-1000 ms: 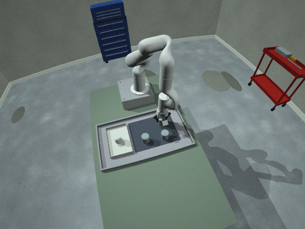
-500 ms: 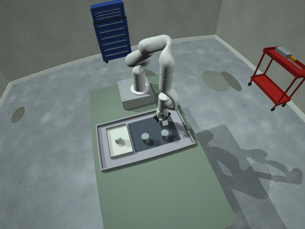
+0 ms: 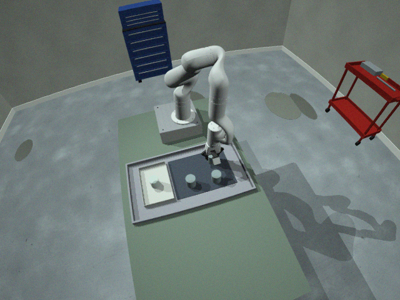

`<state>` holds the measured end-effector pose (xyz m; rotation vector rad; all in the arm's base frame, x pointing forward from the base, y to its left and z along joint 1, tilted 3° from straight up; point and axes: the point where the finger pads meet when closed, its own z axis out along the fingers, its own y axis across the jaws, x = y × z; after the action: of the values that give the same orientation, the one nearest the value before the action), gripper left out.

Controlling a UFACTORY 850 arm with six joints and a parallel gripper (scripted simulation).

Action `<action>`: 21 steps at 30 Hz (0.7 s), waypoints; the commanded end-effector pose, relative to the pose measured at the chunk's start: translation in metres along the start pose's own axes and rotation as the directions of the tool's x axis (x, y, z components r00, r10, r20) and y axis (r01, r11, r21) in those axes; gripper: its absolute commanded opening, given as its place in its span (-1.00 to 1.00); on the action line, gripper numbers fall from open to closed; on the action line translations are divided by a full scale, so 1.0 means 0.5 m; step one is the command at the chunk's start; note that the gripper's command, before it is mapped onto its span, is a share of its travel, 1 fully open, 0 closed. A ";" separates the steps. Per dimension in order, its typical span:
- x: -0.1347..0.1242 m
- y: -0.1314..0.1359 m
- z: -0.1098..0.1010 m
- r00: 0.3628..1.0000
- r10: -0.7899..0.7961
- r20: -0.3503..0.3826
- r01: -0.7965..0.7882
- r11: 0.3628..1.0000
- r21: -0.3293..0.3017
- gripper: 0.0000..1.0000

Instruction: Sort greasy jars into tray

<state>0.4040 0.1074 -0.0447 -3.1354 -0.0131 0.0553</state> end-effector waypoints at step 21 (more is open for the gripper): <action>0.001 0.000 0.000 0.998 0.001 -0.056 0.002 0.999 0.045 0.50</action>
<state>0.4040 0.1074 -0.0447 -3.1315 -0.0132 0.0577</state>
